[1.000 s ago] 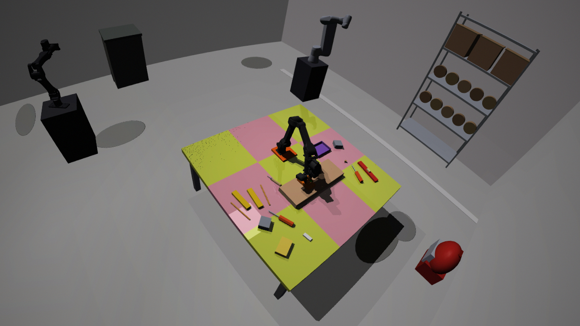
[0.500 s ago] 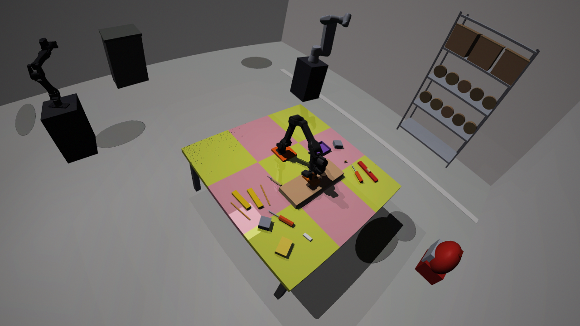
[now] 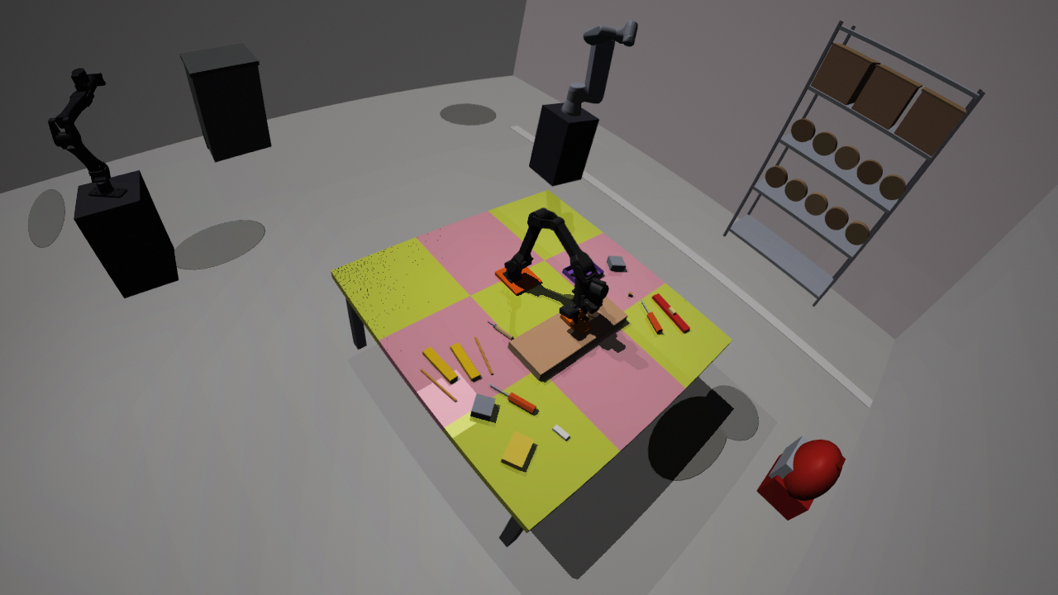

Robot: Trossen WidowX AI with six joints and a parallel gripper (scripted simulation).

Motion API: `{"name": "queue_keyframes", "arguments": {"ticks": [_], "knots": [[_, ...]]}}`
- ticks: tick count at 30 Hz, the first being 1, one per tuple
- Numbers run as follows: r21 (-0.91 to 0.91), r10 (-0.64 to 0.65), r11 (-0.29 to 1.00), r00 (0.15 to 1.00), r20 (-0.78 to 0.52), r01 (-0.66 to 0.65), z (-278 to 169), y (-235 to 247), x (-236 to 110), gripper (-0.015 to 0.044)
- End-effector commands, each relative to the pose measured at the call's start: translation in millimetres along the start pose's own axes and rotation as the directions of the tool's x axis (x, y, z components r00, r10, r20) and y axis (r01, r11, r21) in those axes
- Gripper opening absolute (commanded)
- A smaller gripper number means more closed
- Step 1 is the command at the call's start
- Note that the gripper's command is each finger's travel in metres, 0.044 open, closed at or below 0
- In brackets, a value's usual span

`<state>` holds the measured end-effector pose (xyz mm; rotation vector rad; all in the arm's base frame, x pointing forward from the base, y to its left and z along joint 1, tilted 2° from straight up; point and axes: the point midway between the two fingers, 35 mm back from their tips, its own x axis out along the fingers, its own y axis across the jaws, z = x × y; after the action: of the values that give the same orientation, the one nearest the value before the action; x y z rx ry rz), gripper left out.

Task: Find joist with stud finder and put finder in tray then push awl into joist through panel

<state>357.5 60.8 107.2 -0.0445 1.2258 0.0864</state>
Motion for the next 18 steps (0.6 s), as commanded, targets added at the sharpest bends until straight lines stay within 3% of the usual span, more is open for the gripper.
{"name": "queue_keyframes", "arguments": {"ticks": [1, 18], "knots": [[-0.001, 0.005, 1.000, 1.000, 0.000, -0.005, 0.1, 17.6, -0.1, 0.0000], [0.001, 0.011, 1.000, 1.000, 0.000, -0.011, 0.4, 77.2, -0.8, 0.0000]]}}
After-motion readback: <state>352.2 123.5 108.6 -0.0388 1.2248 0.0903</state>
